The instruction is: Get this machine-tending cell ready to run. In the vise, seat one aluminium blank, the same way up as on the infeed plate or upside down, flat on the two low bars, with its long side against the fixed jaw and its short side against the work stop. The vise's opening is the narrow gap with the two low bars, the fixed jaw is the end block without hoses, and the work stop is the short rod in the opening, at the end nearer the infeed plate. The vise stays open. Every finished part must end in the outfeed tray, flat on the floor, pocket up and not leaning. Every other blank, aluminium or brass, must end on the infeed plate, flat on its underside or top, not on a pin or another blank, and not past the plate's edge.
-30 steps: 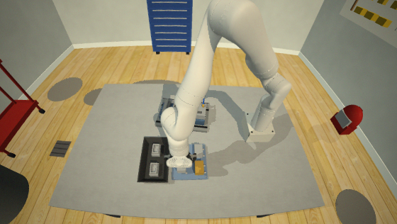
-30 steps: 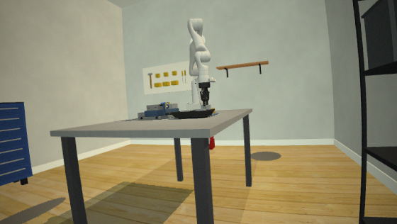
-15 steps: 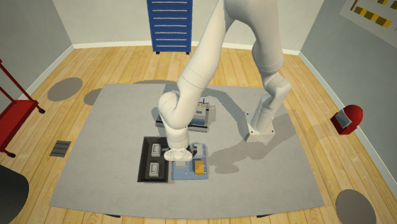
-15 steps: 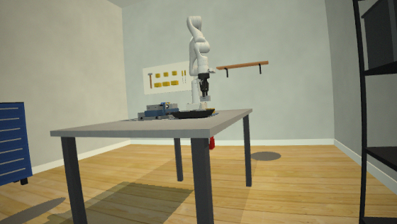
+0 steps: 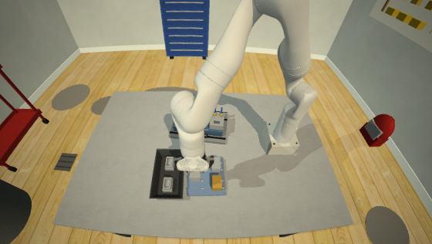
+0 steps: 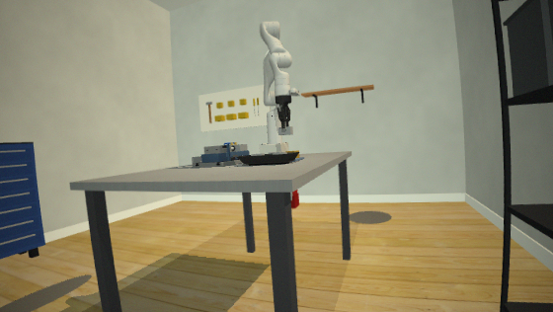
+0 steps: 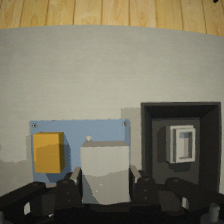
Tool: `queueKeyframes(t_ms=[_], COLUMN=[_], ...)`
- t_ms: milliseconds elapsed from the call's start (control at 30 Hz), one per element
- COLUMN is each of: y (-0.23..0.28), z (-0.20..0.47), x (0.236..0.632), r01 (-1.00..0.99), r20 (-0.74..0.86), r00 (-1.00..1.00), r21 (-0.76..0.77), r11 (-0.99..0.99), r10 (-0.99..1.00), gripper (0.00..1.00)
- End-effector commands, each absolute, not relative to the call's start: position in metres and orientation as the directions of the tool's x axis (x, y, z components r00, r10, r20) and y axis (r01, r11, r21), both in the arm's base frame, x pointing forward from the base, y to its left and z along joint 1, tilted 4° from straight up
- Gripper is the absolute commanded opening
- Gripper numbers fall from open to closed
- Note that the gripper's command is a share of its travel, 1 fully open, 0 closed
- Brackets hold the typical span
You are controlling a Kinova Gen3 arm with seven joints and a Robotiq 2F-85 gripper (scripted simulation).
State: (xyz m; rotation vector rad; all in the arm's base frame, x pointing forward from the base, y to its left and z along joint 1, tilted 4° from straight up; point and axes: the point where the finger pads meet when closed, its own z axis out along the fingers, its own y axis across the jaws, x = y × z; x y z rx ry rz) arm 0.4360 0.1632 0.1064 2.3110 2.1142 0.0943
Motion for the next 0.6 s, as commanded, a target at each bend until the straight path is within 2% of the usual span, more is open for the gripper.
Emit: queueKeyframes(t_ms=[0, 233, 433, 500, 567], y=[0.163, 0.145, 0.085, 0.085, 0.054], z=[0.108, 0.108, 0.106, 0.106, 0.105], x=[0.437, 0.445, 0.466, 0.466, 0.474], r01=[0.995, 0.994, 0.991, 0.991, 0.989], r20=[0.041, 0.04, 0.039, 0.039, 0.039], r00=[0.088, 0.097, 0.125, 0.125, 0.139], r21=[0.05, 0.049, 0.046, 0.046, 0.045], r11=[-0.09, -0.099, -0.127, -0.127, -0.141], r10=[0.995, 0.994, 0.991, 0.991, 0.989], gripper=[0.0, 0.0, 0.0, 0.0, 0.0])
